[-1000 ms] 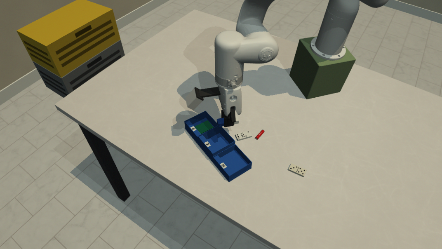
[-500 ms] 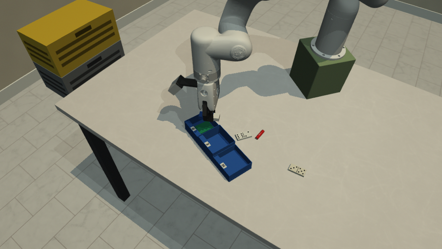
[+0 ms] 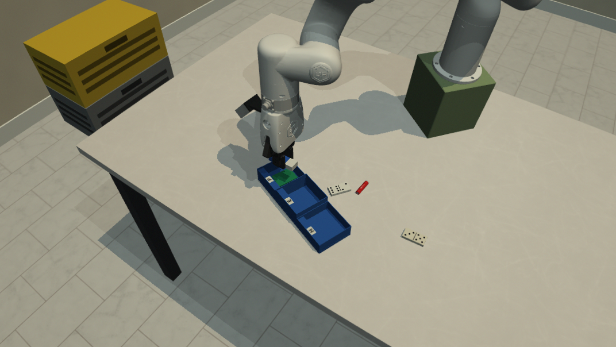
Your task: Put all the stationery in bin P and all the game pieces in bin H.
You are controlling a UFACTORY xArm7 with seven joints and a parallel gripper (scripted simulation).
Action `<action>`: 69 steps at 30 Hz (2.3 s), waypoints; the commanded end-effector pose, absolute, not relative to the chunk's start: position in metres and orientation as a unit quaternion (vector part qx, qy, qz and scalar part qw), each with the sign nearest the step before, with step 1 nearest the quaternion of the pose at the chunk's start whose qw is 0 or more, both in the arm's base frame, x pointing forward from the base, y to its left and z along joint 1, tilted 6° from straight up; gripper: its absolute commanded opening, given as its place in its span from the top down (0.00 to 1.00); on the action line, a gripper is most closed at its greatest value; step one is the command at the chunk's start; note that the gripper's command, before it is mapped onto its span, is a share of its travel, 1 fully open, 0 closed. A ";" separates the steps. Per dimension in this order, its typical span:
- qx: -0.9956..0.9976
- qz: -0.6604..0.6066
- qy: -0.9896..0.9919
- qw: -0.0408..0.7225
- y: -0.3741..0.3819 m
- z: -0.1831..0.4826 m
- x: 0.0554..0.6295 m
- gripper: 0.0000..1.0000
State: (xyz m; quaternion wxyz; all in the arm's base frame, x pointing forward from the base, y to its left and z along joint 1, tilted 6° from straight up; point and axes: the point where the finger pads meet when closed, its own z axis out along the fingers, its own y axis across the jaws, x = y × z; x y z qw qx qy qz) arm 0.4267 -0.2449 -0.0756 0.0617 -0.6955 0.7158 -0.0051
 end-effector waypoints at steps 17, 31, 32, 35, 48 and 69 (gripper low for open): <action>-0.546 0.011 0.836 0.049 -0.246 -0.075 0.427 1.00; -0.546 0.011 0.836 0.049 -0.245 -0.081 0.428 1.00; -0.546 0.011 0.836 0.049 -0.245 -0.083 0.428 1.00; -0.546 0.011 0.836 0.049 -0.245 -0.089 0.428 1.00; -0.546 0.011 0.836 0.049 -0.243 -0.110 0.430 1.00; -0.546 0.011 0.836 0.049 -0.243 -0.116 0.430 0.71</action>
